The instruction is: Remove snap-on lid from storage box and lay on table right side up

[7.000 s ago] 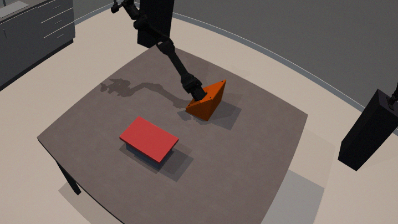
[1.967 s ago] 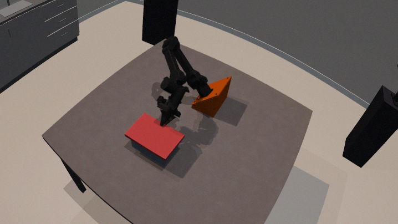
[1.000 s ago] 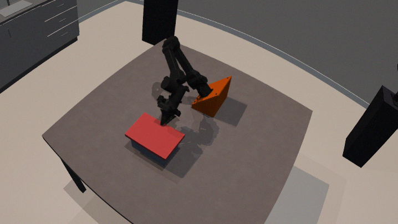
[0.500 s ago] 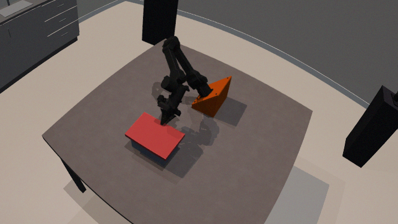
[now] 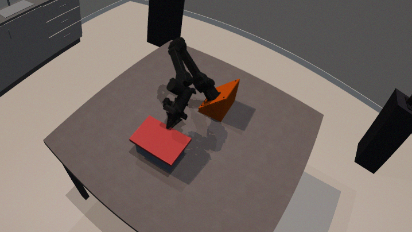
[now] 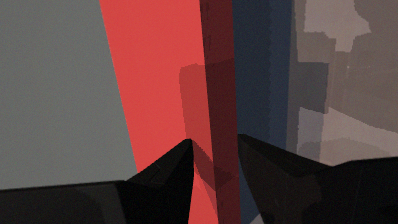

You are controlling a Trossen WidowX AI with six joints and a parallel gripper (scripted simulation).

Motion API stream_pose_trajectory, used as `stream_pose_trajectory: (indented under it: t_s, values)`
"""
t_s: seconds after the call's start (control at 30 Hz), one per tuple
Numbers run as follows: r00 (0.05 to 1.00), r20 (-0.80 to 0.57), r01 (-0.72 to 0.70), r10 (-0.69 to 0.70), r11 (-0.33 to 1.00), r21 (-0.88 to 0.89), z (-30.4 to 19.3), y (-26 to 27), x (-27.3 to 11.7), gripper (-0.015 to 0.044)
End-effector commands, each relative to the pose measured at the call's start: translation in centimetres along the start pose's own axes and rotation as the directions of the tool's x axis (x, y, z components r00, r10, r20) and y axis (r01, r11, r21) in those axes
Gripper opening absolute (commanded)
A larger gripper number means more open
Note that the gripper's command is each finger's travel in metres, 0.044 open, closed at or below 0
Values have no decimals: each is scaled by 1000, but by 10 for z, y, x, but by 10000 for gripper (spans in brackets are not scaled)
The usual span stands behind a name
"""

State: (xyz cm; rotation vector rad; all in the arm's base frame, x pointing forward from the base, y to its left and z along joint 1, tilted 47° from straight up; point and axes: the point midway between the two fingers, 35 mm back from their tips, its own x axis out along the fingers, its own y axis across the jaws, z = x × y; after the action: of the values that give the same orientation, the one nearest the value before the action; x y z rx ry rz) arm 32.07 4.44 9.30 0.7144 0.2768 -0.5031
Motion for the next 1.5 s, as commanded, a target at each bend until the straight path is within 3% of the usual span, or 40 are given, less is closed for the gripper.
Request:
stream_pose_trajectory:
  t_s: [0.0, 1.47]
  values:
    - [1000, 0, -2, 2, 1000, 3, 0, 1, -1, 0]
    - [1000, 0, -2, 2, 1000, 0, 0, 5, -2, 0]
